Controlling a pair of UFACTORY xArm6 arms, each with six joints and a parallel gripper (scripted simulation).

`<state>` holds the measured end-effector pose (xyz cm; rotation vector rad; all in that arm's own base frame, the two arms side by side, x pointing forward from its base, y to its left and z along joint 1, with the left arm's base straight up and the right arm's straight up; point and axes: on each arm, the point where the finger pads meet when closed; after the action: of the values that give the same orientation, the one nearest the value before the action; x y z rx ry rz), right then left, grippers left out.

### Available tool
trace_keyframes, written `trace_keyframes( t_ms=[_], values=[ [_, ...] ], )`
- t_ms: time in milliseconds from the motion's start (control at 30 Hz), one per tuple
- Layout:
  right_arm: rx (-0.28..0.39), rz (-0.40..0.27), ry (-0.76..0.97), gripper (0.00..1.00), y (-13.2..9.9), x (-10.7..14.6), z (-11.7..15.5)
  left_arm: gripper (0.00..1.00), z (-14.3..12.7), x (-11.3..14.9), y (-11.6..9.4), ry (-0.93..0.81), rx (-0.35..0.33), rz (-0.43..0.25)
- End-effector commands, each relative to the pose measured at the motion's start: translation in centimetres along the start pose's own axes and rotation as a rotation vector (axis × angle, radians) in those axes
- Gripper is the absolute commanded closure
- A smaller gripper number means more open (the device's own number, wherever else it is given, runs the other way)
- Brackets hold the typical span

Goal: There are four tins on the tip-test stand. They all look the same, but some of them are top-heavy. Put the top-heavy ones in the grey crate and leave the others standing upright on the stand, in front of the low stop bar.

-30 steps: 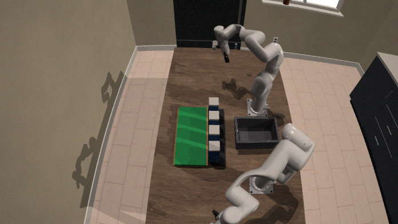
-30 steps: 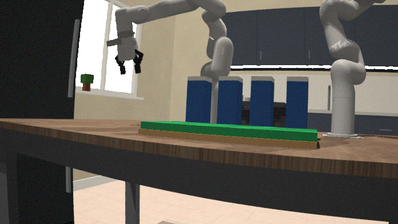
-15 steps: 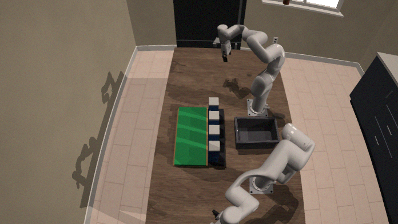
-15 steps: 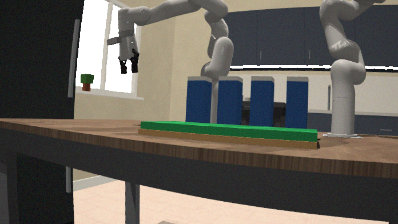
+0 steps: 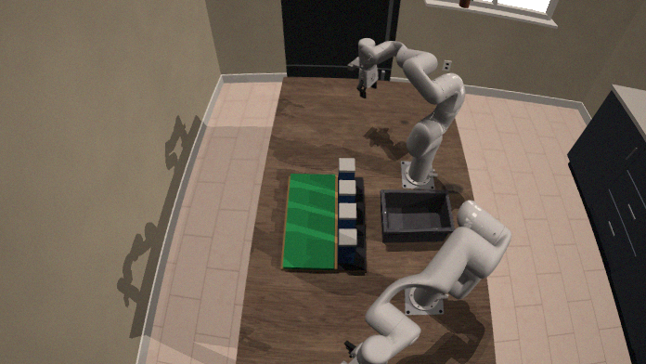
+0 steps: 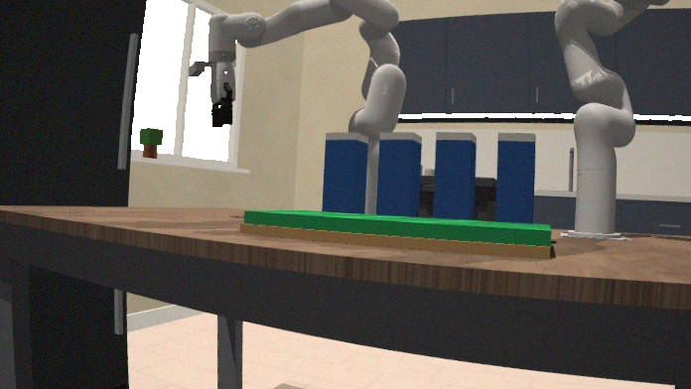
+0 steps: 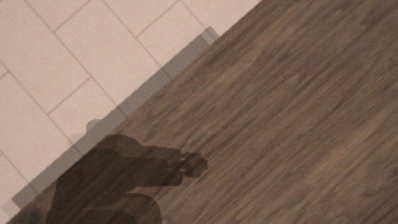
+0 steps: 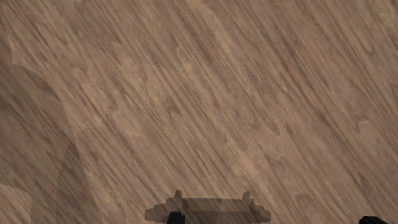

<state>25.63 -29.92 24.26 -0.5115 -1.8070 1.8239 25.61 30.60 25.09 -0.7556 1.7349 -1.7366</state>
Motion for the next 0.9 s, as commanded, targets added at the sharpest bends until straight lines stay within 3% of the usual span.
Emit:
trace_keyframes(
  t_ms=[0,367,667,867],
  values=[
    [-0.015,0.038,0.104,0.0,-0.4,-0.3,0.3,0.0,0.0,-0.1,-0.2,0.0,0.0,0.004],
    [-0.046,0.083,0.262,0.0,-0.7,-0.5,0.7,0.0,0.0,-0.1,-0.2,0.0,0.0,0.004],
    [-0.05,0.088,0.279,0.0,-0.8,-0.5,0.7,0.0,0.0,-0.1,-0.2,0.0,0.0,0.004],
    [-0.053,0.085,0.349,0.0,-1.1,0.8,-0.8,0.0,0.0,-0.1,-0.2,0.0,0.0,0.004]
  ],
)
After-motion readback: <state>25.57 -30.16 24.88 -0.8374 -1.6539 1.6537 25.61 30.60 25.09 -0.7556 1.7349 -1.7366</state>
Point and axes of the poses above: on each arm, the point where the finger pads meet when closed, its own y axis out along the fingers, its own z axis across the jaws, x = y × z, and after that the axes turned 3 degrees about y, right-handed
